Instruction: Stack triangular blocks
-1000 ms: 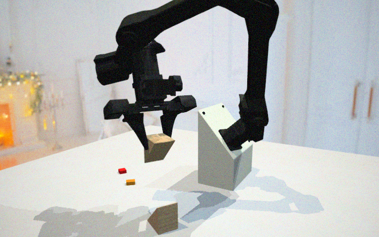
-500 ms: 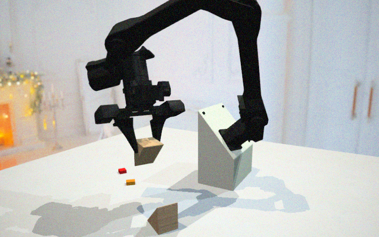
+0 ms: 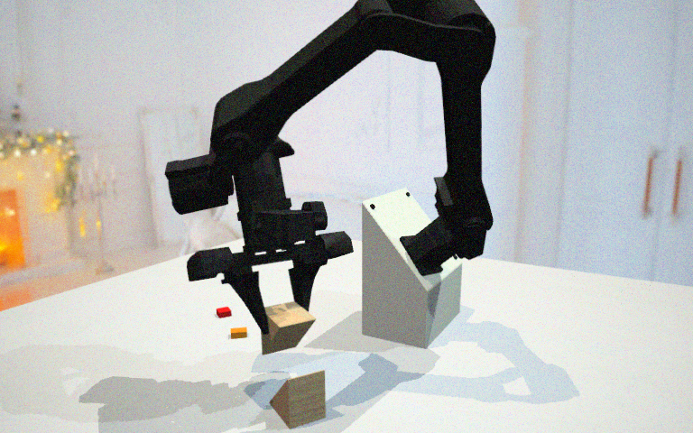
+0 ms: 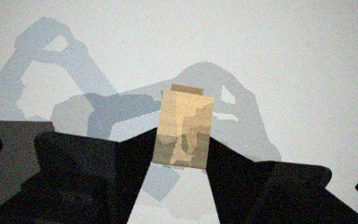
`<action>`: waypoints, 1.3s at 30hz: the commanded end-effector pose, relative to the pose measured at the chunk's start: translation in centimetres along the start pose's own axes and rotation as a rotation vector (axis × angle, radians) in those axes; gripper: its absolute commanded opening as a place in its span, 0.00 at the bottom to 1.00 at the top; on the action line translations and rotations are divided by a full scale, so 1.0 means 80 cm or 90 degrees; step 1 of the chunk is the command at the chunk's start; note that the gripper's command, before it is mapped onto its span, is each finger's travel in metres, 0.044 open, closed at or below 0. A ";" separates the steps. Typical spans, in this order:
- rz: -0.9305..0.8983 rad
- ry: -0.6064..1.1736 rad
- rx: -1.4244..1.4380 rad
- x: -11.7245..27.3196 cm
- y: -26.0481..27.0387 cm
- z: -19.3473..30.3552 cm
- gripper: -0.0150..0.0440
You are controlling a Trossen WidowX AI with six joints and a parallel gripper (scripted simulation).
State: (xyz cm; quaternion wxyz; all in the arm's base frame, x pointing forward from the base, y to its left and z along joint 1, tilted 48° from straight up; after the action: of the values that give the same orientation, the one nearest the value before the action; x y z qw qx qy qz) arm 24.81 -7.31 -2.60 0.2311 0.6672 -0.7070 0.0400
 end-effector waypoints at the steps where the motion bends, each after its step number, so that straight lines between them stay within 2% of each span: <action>1: 0.006 -0.003 0.001 -0.012 -0.001 -0.001 0.25; 7: 0.006 -0.004 0.001 -0.038 -0.004 0.000 0.25; 39: 0.008 -0.010 -0.002 -0.039 -0.003 0.000 0.25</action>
State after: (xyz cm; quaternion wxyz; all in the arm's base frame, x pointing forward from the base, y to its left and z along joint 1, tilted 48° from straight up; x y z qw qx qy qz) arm 25.03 -4.52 -3.84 0.2274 0.6648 -0.7107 0.0366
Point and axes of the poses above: the point midway between the two fingers, 35 mm back from their tips, its own x axis back along the fingers, its own y axis across the jaws, z = x × y, the point moved 8 cm from there along x, back along the fingers, and after that the axes turned 7 degrees about x, right-handed, at the moved point
